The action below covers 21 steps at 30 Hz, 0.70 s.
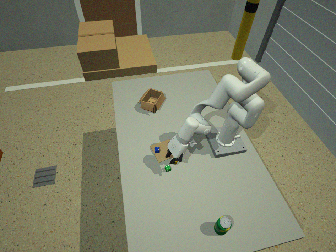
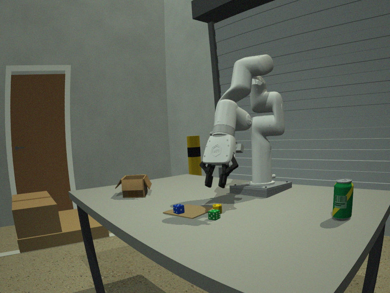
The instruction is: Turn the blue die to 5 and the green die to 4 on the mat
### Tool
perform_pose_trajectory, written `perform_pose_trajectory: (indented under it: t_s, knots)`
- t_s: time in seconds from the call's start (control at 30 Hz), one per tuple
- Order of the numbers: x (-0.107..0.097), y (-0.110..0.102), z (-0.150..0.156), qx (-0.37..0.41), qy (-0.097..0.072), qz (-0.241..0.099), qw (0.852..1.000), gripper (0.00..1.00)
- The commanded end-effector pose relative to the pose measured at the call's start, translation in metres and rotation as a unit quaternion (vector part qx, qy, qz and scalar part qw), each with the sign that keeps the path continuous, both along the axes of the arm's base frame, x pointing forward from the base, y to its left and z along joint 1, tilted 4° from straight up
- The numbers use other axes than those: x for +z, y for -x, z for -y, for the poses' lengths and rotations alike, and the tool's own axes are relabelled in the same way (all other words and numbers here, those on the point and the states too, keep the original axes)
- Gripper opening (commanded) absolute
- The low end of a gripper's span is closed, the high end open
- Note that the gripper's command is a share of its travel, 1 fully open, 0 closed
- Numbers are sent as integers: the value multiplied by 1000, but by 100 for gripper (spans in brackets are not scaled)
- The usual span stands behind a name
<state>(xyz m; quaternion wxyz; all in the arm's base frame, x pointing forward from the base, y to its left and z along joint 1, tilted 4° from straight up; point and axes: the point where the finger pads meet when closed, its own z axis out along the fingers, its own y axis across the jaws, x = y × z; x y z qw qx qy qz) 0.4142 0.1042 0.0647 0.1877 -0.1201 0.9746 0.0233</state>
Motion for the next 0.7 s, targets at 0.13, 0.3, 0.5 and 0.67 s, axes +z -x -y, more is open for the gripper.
perform_pose_trajectory:
  t_s: [0.13, 0.3, 0.5, 0.67]
  knots:
    - [5, -15, -4, -1, 31, -124, 992, 47]
    - [7, -19, -5, -1, 41, -166, 985, 47]
    - [9, -23, -6, -2, 51, -206, 977, 47]
    - [10, -24, -6, -2, 54, -215, 975, 47]
